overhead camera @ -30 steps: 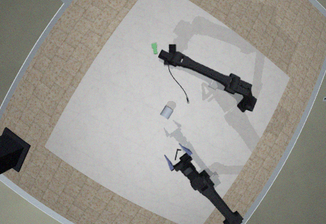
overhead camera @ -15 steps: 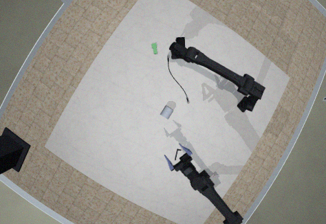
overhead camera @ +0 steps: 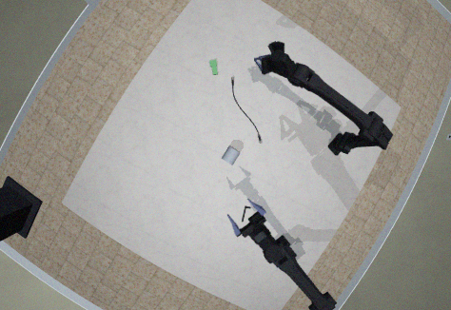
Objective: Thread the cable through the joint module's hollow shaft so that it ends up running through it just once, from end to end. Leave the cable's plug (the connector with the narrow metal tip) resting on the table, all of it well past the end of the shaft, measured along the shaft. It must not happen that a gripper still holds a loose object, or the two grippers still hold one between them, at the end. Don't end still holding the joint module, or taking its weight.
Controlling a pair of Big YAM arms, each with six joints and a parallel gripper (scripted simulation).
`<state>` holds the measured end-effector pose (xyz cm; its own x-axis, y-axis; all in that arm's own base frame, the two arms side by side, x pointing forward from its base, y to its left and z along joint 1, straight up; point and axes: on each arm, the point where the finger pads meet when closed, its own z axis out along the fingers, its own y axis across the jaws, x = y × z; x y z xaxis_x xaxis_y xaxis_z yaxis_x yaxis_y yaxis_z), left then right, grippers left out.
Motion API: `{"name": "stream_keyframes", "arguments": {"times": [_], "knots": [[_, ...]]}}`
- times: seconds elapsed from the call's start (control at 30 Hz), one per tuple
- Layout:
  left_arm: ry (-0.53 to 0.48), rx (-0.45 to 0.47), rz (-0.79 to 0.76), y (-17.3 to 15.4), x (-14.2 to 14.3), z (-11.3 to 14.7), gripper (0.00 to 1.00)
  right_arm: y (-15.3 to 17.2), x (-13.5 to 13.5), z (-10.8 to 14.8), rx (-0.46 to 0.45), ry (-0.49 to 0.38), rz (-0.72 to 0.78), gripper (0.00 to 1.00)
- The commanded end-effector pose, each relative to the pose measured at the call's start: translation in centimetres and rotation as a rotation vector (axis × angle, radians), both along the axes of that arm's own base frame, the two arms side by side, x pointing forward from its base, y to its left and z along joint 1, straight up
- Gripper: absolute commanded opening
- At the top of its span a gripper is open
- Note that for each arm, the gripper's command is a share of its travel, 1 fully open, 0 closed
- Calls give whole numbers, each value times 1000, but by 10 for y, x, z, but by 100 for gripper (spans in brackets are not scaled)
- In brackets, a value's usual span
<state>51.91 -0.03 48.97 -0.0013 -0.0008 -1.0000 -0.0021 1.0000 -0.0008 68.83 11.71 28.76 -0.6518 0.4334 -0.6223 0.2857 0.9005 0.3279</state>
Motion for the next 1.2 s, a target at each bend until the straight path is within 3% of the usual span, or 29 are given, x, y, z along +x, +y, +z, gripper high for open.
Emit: {"name": "stream_keyframes", "arguments": {"times": [0.0,0.07,0.23,0.53,0.63,0.73,0.9,1.17], "knots": [[-69,6,6,3,0,42,96,-18,-3,39,-51,-122,68,27],[-69,6,6,3,0,42,96,-22,-6,42,-64,-143,81,27],[-69,6,6,3,0,42,96,-50,-34,94,-133,-309,118,27],[-69,6,6,3,0,42,96,-92,-96,161,-305,-578,165,27],[-69,6,6,3,0,42,96,-93,-98,157,-323,-588,174,27],[-69,6,6,3,0,42,96,-104,-122,178,-373,-666,170,27],[-69,6,6,3,0,42,96,-116,-147,192,-435,-742,164,27],[-69,6,6,3,0,42,96,-122,-163,200,-469,-787,154,27]]}}
